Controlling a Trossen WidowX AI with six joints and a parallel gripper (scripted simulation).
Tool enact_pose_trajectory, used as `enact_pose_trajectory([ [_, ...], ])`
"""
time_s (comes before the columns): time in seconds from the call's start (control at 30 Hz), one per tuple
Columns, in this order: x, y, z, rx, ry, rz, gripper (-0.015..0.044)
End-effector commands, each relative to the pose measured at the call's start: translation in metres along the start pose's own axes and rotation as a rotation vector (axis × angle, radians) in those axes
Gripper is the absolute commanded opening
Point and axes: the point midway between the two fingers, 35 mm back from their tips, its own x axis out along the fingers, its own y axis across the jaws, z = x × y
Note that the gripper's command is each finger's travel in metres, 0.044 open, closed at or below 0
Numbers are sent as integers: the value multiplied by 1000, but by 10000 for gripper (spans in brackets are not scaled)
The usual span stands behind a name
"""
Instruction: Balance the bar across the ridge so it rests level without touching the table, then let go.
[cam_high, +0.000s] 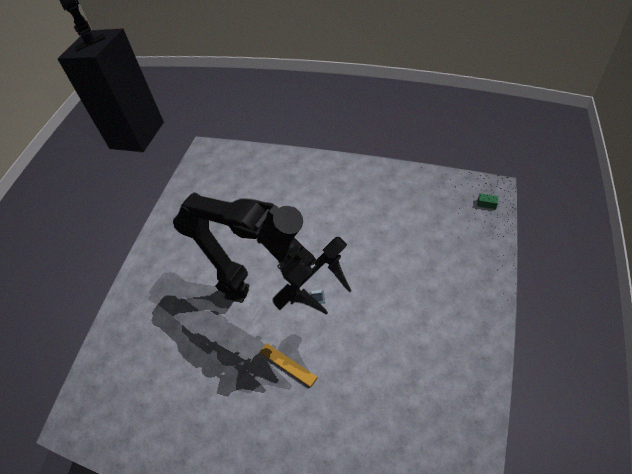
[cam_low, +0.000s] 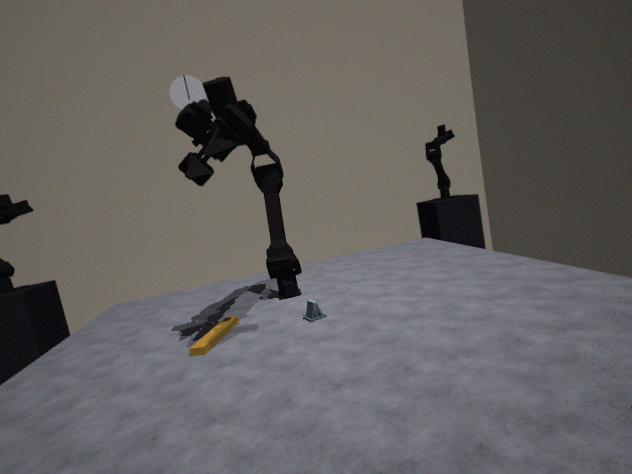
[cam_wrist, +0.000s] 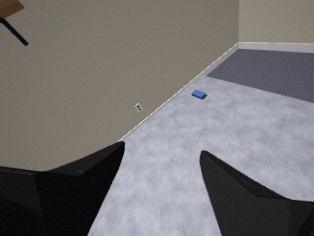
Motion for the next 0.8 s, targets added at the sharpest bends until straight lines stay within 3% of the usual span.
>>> enact_pose_trajectory([
  [0.0,31,-32,-25,-129,128,-100,315],
  [0.37,77,-116,-85,-378,484,-262,315],
  [0.77,86,-202,-152,-541,928,-269,315],
])
